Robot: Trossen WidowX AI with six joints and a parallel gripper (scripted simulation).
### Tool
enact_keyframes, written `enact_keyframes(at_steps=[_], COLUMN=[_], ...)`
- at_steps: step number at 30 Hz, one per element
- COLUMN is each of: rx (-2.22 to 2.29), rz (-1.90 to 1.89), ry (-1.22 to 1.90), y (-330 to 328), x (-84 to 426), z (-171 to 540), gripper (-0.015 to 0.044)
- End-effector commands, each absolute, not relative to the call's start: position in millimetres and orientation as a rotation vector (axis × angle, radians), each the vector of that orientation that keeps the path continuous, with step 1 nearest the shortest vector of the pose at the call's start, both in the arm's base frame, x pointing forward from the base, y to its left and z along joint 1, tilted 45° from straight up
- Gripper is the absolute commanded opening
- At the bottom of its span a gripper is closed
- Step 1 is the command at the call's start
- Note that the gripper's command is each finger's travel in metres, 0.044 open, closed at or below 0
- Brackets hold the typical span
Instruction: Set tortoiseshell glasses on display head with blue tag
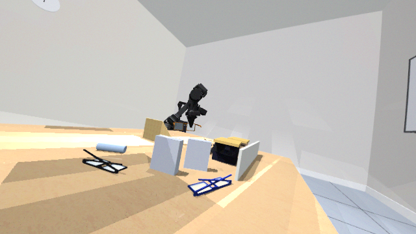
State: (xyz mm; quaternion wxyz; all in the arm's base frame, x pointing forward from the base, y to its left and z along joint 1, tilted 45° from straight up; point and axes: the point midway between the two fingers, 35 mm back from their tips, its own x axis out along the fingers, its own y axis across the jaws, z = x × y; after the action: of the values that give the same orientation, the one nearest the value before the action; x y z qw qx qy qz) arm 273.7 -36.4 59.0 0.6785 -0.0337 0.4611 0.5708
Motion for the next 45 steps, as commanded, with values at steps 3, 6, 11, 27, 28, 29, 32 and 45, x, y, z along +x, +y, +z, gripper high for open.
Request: enact_keyframes(at_steps=[3,6,11,27,28,29,32,45], rx=[-0.277,-0.369,-0.521,-0.816,-0.815,-0.813,-0.806,-0.798], rz=[1.412,1.469,1.561,1.726,1.725,1.725,1.722,1.712], ry=[0.898,0.827,0.701,0.458,0.456,0.453,0.445,0.43], y=[-30,-26,-21,-7,-6,-5,-3,7], x=[269,267,263,259,259,258,257,254], z=[62,63,65,62,61,60,58,47], gripper=[0.0,0.0,0.0,0.0,0.0,0.0,0.0,0.0])
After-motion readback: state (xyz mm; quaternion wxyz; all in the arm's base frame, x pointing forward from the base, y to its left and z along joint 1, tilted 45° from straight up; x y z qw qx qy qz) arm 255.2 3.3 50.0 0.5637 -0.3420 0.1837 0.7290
